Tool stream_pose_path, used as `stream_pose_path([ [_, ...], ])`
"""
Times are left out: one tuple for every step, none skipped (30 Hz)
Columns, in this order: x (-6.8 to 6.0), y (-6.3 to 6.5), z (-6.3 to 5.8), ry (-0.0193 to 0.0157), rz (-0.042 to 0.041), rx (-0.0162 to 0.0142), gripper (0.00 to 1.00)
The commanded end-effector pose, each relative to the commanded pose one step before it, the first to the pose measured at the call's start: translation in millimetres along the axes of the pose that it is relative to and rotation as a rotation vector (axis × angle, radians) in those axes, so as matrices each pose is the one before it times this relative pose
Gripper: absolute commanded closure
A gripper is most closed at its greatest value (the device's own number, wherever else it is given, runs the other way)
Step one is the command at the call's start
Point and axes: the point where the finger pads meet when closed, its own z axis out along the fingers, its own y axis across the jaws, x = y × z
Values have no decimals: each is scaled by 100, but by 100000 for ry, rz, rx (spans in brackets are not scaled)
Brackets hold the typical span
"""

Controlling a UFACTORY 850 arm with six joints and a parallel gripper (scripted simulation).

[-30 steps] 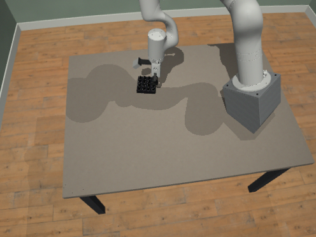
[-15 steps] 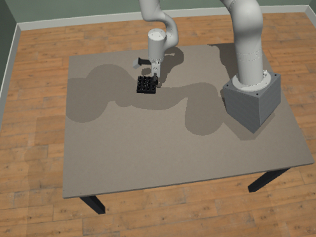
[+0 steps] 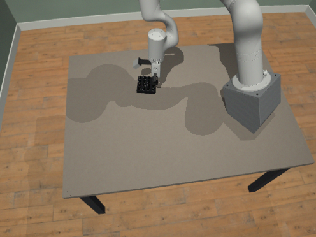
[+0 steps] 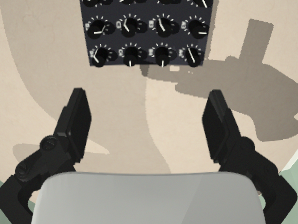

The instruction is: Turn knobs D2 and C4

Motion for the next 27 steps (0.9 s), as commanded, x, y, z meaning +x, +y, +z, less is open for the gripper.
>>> stream_pose_path([
  [54, 0, -29, 103, 12, 1, 0],
  [0, 0, 0, 0, 0, 0, 0],
  [0, 0, 0, 0, 0, 0, 0],
  [0, 0, 0, 0, 0, 0, 0],
  [0, 0, 0, 0, 0, 0, 0],
  [0, 0, 0, 0, 0, 0, 0],
  [0, 0, 0, 0, 0, 0, 0],
  [0, 0, 0, 0, 0, 0, 0],
  [0, 0, 0, 0, 0, 0, 0],
  [0, 0, 0, 0, 0, 0, 0],
  [0, 0, 0, 0, 0, 0, 0],
  [0, 0, 0, 0, 0, 0, 0],
  [0, 0, 0, 0, 0, 0, 0],
  [0, 0, 0, 0, 4, 0, 0],
  [0, 0, 0, 0, 33, 0, 0],
  [0, 0, -1, 0, 112, 0, 0],
  [1, -1, -1, 0, 241, 0, 0],
  [1, -2, -2, 0, 416, -1, 0],
  [0, 0, 0, 0, 0, 0, 0],
  [0, 0, 0, 0, 0, 0, 0],
  [2, -3, -4, 0, 631, -1, 0],
  [3, -4, -5, 0, 883, -1, 0],
  [4, -5, -7, 0, 1167, -1, 0],
  [5, -6, -9, 0, 1478, -2, 0],
  [6, -8, -11, 0, 1812, -2, 0],
  [7, -9, -13, 1, 2165, -3, 0],
  [8, -11, -15, 1, 2534, -3, 0],
])
